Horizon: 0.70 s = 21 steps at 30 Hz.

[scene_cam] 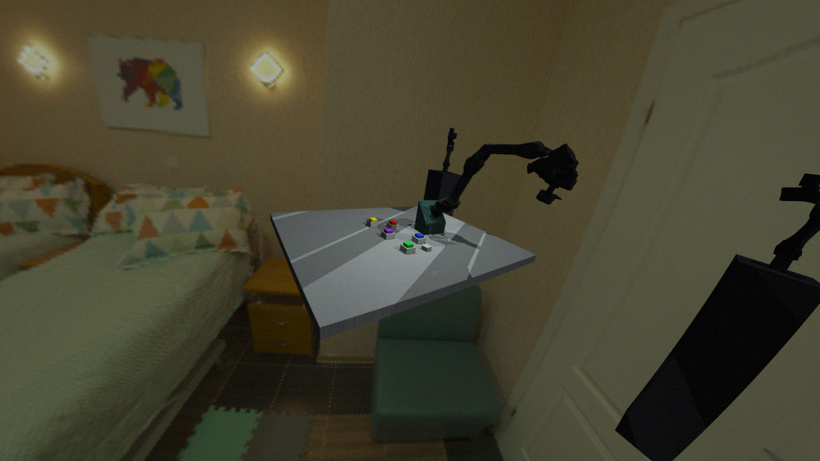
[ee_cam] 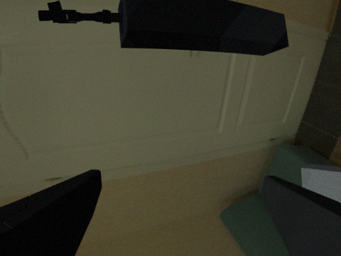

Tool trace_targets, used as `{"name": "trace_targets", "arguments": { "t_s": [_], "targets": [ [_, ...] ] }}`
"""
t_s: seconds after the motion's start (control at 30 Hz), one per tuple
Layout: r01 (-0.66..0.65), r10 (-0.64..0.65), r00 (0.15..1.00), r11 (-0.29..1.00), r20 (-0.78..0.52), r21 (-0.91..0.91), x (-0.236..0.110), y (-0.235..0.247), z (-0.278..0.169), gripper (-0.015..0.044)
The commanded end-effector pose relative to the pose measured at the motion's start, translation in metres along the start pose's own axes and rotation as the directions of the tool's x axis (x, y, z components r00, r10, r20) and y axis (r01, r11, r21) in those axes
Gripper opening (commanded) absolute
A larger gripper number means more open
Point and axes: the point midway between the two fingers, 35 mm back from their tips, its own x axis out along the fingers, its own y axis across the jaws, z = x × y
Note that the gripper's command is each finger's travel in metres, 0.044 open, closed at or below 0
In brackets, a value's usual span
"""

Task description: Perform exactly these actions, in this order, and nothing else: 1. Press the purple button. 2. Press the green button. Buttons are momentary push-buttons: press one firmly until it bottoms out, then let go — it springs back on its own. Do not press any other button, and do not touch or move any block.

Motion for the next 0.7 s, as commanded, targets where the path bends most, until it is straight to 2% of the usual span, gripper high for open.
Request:
{"name": "trace_targets", "arguments": {
  "t_s": [0.0, 0.17, 0.33, 0.47, 0.67],
  "targets": [
    [0.008, -0.008, 1.0, 1.0, 0.006, 0.002, 0.001, -0.003, 0.002, 0.04],
    [0.218, -0.224, 0.968, 0.974, 0.114, 0.059, 0.002, -0.086, 0.041, 0.04],
    [0.403, -0.419, 0.896, 0.907, 0.151, 0.123, -0.02, -0.173, 0.065, 0.04],
    [0.537, -0.569, 0.807, 0.819, 0.16, 0.201, -0.061, -0.248, 0.076, 0.04],
    [0.668, -0.736, 0.663, 0.664, 0.136, 0.337, -0.145, -0.342, 0.067, 0.04]
  ]
}}
